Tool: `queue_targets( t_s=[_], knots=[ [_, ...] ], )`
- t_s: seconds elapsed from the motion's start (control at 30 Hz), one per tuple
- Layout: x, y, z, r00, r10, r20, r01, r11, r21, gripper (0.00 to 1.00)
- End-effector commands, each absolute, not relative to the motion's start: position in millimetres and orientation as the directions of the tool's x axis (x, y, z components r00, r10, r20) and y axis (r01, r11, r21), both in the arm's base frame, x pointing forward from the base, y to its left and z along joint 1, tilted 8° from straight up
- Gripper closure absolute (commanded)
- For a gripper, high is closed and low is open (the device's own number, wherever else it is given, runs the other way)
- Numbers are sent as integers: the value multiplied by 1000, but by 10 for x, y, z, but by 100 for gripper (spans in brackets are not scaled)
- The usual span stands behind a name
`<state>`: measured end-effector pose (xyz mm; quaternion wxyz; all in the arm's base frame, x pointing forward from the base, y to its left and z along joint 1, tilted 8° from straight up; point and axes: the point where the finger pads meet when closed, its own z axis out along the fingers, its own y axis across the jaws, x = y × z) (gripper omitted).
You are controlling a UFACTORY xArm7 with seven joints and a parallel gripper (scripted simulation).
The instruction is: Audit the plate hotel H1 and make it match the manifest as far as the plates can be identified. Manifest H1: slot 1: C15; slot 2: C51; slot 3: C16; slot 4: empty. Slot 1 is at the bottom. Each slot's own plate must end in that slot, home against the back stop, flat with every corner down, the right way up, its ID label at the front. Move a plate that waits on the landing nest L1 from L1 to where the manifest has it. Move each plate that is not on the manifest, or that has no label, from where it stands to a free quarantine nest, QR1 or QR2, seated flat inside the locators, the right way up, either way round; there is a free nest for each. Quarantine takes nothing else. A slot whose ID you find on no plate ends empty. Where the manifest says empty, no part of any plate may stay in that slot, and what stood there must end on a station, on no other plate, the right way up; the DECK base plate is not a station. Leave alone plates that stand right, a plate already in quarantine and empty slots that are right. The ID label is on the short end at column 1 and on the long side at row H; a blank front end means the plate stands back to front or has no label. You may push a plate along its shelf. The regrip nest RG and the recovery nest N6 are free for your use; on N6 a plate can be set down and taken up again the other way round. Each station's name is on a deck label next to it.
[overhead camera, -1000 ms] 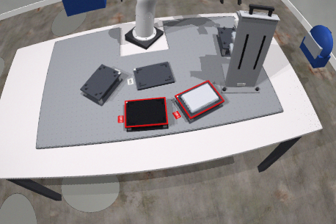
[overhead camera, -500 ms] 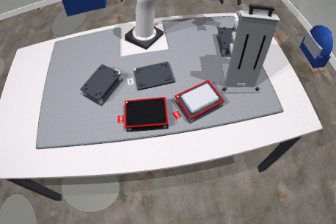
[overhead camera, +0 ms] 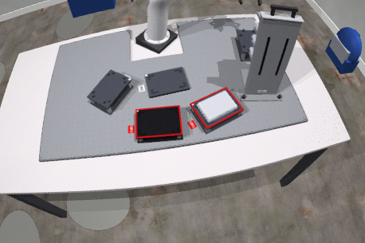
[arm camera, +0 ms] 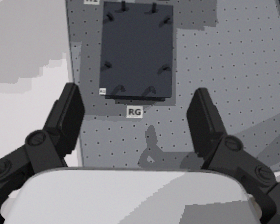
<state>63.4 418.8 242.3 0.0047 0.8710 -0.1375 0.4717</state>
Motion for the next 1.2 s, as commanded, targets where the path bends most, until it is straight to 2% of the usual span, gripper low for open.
queue_targets(
  t_s=[0.0, 0.47, 1.17],
  knots=[
    [633, 4194, 2436, 483, -232, 844, -246, -961, -123, 0],
    [633, 4192, 2435, 276, -192, 942, -247, -961, -123, 0],
    [634, 4191, 2435, 5, -128, 992, -247, -961, -123, 0]
  ],
)
